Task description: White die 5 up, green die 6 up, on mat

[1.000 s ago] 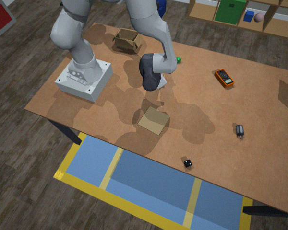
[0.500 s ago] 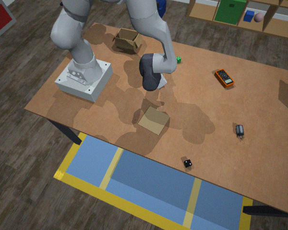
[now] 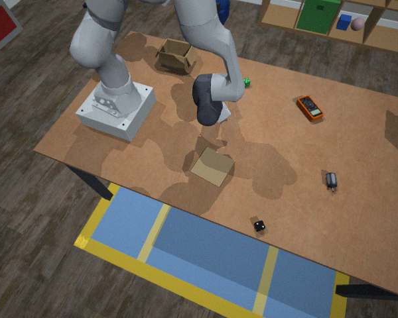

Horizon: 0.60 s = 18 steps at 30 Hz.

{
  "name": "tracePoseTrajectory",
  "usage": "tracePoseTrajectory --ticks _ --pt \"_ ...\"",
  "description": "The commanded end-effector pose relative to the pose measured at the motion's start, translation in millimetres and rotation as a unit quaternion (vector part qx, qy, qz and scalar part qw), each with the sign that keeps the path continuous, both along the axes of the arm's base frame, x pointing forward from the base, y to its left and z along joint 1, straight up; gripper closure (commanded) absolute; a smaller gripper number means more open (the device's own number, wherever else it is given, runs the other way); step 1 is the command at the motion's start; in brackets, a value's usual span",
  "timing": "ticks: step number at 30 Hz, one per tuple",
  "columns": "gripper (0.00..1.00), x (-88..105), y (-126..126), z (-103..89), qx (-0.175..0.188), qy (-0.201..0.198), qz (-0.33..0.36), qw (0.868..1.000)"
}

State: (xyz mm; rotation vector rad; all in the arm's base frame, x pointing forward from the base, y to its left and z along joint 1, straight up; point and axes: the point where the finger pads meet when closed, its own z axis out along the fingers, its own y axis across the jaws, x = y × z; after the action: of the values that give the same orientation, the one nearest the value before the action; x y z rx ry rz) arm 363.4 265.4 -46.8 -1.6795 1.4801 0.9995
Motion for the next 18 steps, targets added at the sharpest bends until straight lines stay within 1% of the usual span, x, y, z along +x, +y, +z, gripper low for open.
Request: tracePoseTrajectory --ticks 1,18 --pt "0.76 1.5 0.6 0.3 0.001 -0.003 0.000 1.000" --pt "0.76 1.5 0.6 -3.5 0.001 -0.003 0.000 1.000"
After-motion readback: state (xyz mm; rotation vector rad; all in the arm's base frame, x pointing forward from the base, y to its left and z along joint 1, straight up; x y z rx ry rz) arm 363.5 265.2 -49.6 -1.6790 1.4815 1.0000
